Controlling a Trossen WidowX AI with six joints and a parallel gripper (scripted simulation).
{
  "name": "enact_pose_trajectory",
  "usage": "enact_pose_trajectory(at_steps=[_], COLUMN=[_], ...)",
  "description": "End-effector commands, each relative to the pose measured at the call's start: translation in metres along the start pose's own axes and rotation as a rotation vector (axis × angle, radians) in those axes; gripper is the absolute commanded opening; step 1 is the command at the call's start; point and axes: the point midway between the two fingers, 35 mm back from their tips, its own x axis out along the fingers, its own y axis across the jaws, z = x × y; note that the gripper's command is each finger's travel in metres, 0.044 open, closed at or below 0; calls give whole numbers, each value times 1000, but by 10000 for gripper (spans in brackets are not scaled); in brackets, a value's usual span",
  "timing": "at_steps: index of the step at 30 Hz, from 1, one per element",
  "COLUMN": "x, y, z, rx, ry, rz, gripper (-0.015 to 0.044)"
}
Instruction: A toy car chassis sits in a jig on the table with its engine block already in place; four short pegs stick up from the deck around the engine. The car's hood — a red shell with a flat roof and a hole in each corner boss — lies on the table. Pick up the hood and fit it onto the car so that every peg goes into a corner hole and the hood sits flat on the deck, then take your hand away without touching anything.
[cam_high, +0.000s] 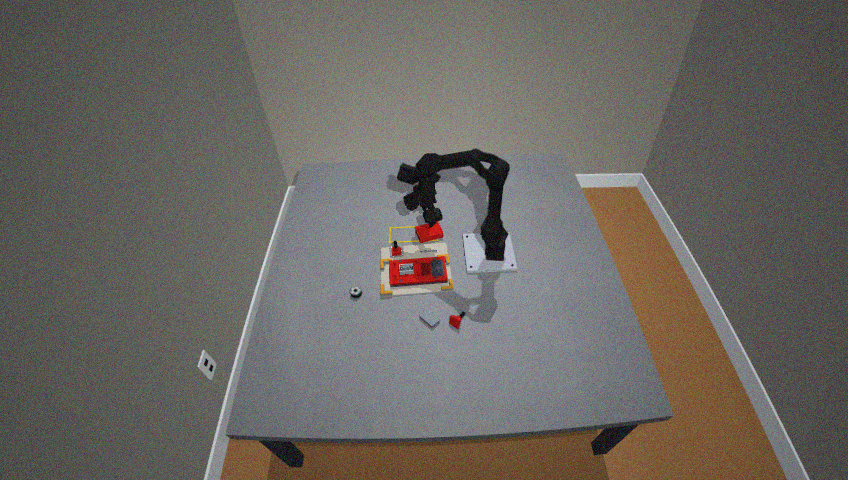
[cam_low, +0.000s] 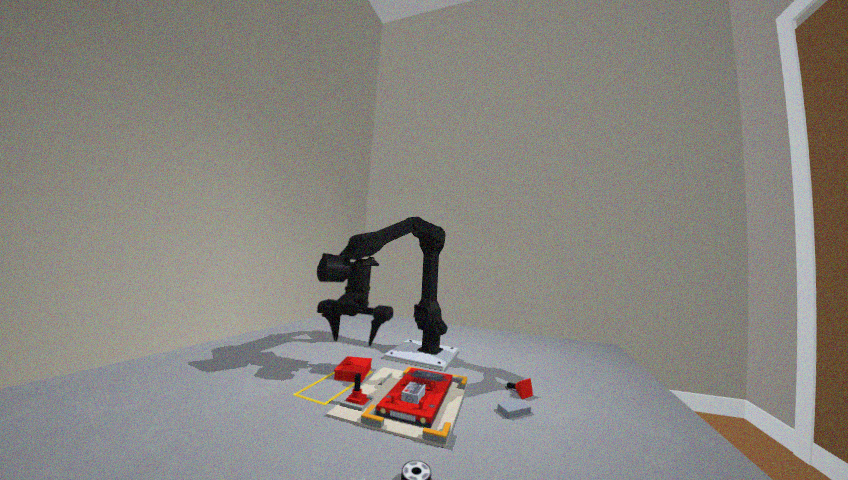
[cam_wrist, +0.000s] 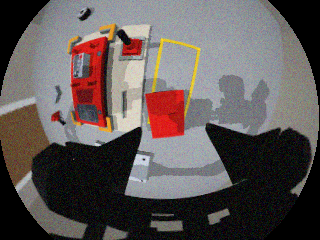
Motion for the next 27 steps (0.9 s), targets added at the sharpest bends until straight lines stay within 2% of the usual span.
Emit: enact_pose_trajectory(at_steps=[1, 27], x=[-3, 17], y=[5, 5], z=[-2, -1], rx=[-47, -47], ry=[8, 8], rz=[29, 29], gripper=[440, 440])
